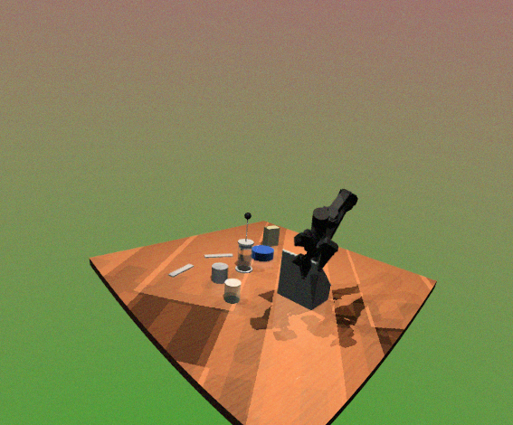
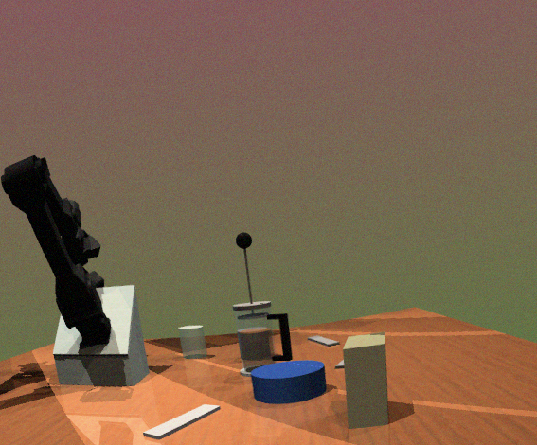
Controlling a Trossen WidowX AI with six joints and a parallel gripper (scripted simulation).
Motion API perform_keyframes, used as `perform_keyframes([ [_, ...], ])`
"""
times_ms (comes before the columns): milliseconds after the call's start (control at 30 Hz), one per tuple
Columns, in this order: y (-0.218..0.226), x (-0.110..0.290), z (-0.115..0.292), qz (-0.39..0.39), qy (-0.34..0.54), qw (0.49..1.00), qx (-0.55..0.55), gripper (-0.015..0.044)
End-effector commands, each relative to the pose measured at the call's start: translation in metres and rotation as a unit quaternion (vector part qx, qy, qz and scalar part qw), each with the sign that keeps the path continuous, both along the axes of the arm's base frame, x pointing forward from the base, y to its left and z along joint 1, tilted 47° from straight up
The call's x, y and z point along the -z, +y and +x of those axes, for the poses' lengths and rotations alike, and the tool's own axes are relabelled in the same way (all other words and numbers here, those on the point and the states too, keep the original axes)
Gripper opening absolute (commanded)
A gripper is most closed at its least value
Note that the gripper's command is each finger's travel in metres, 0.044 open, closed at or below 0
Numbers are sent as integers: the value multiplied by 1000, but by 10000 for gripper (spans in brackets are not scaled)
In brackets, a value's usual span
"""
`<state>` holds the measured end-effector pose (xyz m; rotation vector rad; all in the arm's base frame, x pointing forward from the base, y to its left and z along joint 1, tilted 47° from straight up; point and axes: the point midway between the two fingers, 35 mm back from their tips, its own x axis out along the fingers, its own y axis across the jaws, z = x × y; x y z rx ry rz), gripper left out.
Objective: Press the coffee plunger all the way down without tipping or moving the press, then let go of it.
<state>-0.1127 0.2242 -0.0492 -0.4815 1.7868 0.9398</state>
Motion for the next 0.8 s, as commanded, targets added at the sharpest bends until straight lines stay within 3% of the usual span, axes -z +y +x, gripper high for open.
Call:
perform_keyframes([
  [0, 2, 0, 2, 2, -3, 1000, 2, 426],
  [200, 28, -5, 39, 38, -72, 996, 25, 440],
  [500, 69, -37, 164, 74, -288, 951, 85, 440],
  [767, 55, -93, 283, 16, -487, 865, 122, 440],
])
